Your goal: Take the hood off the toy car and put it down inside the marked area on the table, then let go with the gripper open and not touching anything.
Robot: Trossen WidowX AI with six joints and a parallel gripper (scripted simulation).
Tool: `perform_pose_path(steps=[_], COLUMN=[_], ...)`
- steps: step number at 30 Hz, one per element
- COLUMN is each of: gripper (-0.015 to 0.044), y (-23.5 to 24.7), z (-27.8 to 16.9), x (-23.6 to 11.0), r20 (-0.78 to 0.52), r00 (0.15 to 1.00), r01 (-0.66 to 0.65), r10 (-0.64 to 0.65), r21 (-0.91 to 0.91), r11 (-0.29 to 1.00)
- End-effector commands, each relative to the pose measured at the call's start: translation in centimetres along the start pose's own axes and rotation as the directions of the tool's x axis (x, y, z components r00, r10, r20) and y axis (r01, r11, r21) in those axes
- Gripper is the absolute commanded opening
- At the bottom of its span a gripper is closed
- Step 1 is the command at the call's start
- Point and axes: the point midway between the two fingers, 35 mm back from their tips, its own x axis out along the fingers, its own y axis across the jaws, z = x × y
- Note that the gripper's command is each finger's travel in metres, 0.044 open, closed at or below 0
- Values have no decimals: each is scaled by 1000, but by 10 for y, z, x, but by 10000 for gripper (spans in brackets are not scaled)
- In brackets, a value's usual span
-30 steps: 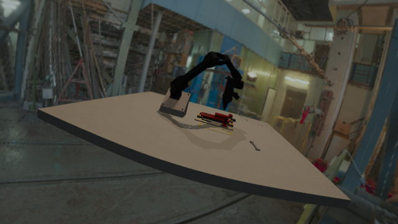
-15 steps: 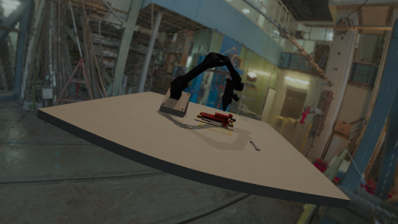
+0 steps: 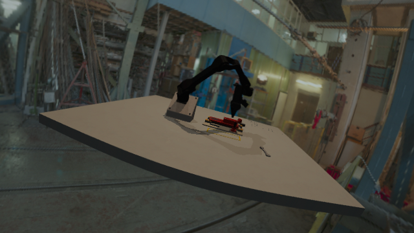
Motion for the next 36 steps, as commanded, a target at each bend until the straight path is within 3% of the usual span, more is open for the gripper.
perform_pose_path(steps=[1, 36], gripper=[440, 440], y=[0, 0], z=[-2, -3], x=[6, 26], r20=[-7, -7], r00=[1000, 1000], r01=[7, 8], r10=[-7, -8], r21=[-9, -9], r11=[1000, 1000])
